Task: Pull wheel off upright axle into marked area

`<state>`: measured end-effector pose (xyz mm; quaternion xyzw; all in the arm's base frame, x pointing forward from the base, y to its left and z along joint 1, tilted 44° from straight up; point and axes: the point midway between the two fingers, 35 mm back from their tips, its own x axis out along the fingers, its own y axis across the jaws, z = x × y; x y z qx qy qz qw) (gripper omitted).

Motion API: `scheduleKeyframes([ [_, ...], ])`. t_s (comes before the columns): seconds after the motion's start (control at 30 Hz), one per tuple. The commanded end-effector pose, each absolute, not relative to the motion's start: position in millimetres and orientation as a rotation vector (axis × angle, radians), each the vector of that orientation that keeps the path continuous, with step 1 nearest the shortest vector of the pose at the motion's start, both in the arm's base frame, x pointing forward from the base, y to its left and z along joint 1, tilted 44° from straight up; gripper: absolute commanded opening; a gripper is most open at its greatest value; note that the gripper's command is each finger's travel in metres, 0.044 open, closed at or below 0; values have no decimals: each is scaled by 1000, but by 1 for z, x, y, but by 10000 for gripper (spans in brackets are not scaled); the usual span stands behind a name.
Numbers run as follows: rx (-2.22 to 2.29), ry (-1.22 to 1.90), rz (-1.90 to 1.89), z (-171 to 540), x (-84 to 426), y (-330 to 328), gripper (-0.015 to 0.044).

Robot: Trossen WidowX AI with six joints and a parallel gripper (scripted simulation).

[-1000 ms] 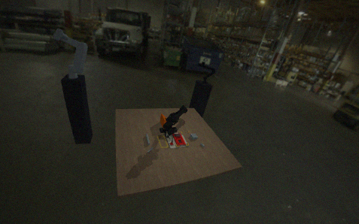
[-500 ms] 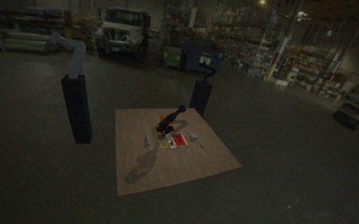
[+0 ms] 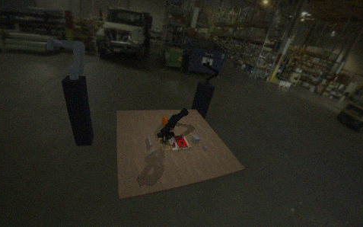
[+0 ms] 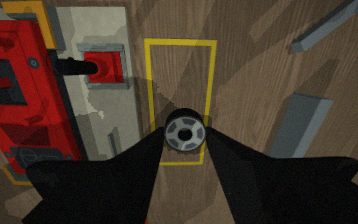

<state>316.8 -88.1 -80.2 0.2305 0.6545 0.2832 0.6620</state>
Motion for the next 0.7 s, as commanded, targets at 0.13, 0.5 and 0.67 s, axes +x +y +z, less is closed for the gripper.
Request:
scheduleKeyframes([
  [0.13, 538, 1487, 647, -112, 311, -54, 0],
  [0.5, 528, 1492, 652, -108, 311, -58, 236],
  [0.67, 530, 1491, 649, -97, 313, -70, 300],
])
